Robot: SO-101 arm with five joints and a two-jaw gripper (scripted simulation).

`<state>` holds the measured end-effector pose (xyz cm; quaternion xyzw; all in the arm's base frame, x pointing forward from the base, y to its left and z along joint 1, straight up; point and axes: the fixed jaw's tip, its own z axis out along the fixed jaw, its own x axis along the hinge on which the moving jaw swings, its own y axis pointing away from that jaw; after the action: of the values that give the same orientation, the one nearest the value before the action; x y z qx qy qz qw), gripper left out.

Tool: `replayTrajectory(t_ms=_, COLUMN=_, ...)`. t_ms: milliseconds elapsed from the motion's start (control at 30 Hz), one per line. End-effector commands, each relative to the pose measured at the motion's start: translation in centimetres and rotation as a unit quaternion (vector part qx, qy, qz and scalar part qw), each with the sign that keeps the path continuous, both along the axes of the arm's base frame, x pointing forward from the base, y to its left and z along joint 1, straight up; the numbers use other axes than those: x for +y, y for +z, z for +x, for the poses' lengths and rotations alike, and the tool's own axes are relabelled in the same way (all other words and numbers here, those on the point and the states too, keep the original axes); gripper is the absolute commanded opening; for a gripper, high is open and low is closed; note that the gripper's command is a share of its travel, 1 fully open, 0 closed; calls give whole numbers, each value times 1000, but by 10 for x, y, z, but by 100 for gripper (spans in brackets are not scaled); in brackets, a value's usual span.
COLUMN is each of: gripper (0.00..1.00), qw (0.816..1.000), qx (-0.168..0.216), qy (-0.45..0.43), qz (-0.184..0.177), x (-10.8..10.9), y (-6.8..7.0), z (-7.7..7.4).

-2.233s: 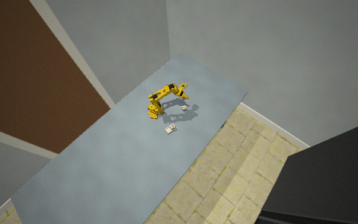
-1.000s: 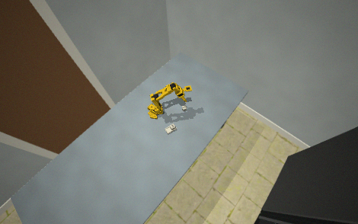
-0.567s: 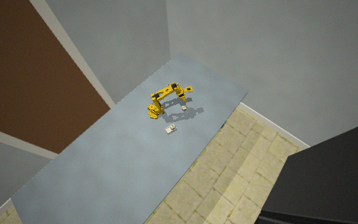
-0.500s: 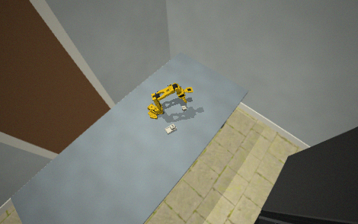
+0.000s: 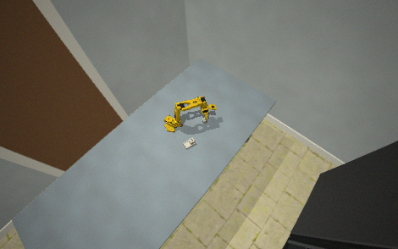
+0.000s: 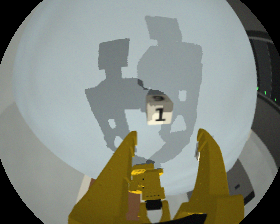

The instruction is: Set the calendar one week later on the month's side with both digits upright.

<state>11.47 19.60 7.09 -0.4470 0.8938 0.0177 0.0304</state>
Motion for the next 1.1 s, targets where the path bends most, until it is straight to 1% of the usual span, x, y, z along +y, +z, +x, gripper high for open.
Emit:
replayTrajectory(t_ms=0, gripper=35, qw=1000, qx=0, qy=0, qz=1, x=5, y=-3, z=1)
replayTrajectory(t_ms=133, gripper=35, qw=1000, qx=5, qy=0, qz=-6, x=4, y=-7, z=1)
replayTrajectory(t_ms=1067, gripper=35, qw=1000, qx=5, qy=-1, qz=-7, x=4, y=-6, z=0)
